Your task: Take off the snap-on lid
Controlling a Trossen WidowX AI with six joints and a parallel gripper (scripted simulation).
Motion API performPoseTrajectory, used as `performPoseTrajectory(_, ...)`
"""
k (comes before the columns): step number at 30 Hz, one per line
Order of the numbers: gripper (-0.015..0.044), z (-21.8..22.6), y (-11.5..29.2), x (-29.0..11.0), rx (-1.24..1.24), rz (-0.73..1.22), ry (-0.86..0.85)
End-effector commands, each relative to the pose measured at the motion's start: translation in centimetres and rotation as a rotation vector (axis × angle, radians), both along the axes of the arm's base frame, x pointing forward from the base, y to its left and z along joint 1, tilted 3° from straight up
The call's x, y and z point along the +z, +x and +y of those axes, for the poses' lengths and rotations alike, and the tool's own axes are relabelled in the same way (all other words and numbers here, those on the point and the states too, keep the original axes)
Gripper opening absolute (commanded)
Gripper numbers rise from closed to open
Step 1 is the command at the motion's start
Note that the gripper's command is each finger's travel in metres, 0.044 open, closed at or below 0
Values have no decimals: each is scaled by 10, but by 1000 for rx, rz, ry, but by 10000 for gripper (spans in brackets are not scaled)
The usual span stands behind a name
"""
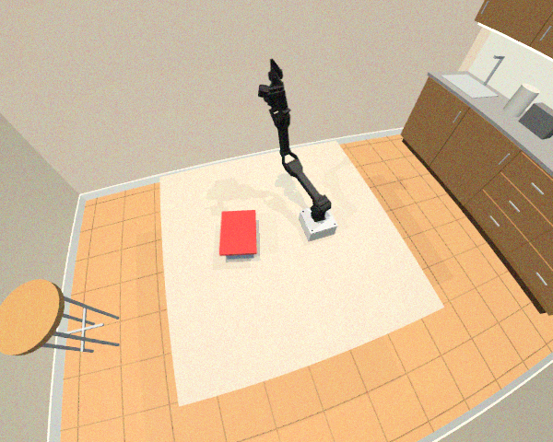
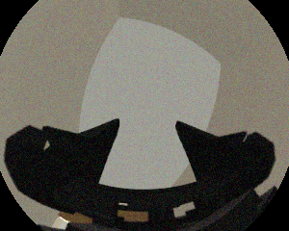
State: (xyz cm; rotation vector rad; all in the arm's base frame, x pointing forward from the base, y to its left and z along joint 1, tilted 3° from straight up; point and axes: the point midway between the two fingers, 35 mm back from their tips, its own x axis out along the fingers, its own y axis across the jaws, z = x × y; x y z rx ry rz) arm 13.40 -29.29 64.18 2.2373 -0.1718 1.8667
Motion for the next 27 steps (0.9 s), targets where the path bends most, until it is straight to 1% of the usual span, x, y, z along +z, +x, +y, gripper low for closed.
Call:
performPoseTrajectory(1,374,2,-2,1,-2,-1,-5)
performPoseTrajectory(3,321,19,-17,7,-16,-10,-49)
performPoseTrajectory(6,242,59,-47,18,-49,-22,-148)
performPoseTrajectory(7,235,73,-56,20,-59,-24,-181)
performPoseTrajectory(10,235,106,-72,24,-85,-22,-256)
performPoseTrajectory(12,235,117,-77,25,-93,-20,-281)
performPoseTrajectory(18,235,217,-99,17,-174,32,-502)
performPoseTrajectory(20,235,246,-100,10,-198,58,-566)
performPoseTrajectory(22,235,257,-99,8,-208,69,-590)
performPoseTrajectory(27,235,329,-82,-22,-277,172,-758)
